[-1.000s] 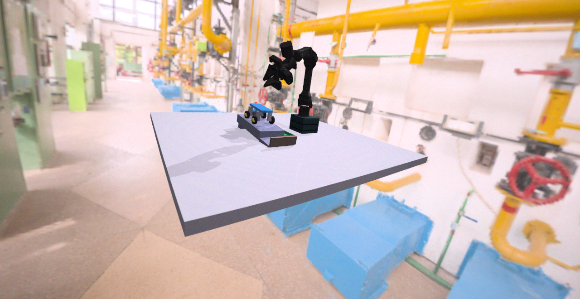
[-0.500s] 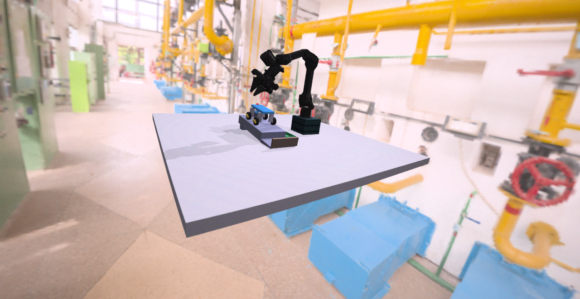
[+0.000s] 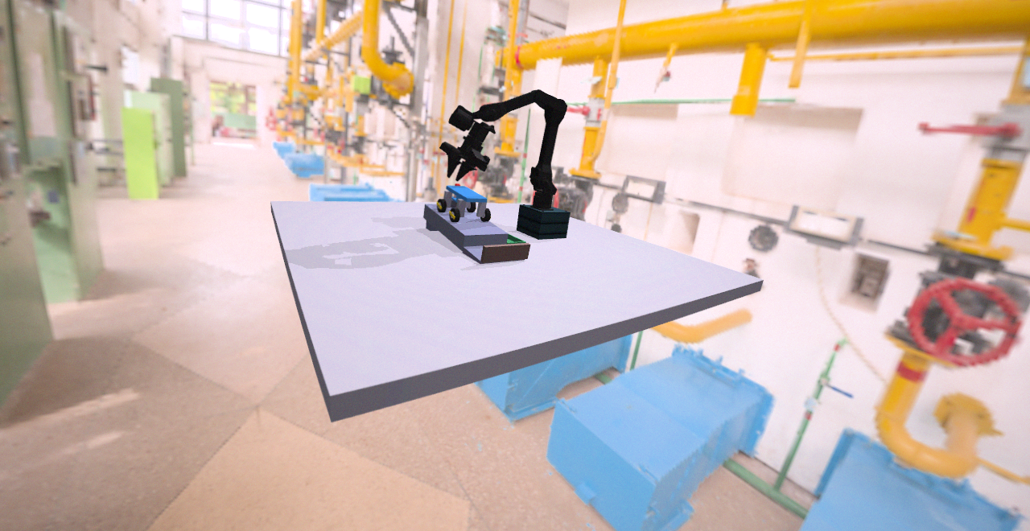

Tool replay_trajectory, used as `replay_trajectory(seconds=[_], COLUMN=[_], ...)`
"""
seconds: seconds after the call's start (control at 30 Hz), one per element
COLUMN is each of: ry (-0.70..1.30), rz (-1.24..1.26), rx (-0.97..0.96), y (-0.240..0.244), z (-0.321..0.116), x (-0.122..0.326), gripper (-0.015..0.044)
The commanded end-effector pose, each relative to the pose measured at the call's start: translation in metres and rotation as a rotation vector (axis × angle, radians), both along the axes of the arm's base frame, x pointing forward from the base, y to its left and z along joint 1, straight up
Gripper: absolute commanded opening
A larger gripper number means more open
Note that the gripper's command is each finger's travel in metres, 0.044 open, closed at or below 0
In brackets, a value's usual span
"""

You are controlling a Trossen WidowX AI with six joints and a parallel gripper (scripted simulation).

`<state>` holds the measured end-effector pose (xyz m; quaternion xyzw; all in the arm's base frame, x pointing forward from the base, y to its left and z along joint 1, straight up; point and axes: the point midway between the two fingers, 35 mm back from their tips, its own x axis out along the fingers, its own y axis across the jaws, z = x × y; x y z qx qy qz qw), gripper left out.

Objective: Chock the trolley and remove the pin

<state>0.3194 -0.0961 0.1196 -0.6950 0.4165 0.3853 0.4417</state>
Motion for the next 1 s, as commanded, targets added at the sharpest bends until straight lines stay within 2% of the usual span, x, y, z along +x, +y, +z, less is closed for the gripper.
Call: replay_trajectory(seconds=[0.0,0.5,0.73,0.97], ry=[0.080,0.309,0.316,0.316], rz=[-0.052,-0.243,-0.252,-0.252], rx=[0.036,0.270,0.284,0.284], y=[-0.022,-0.056,-0.056,-0.058], z=[-0.014,-0.055,-0.057,-0.081], x=[-0.030,-0.136,-0.141,-0.138], gripper=[0.0190,0.0190,0.0190,0.0190])
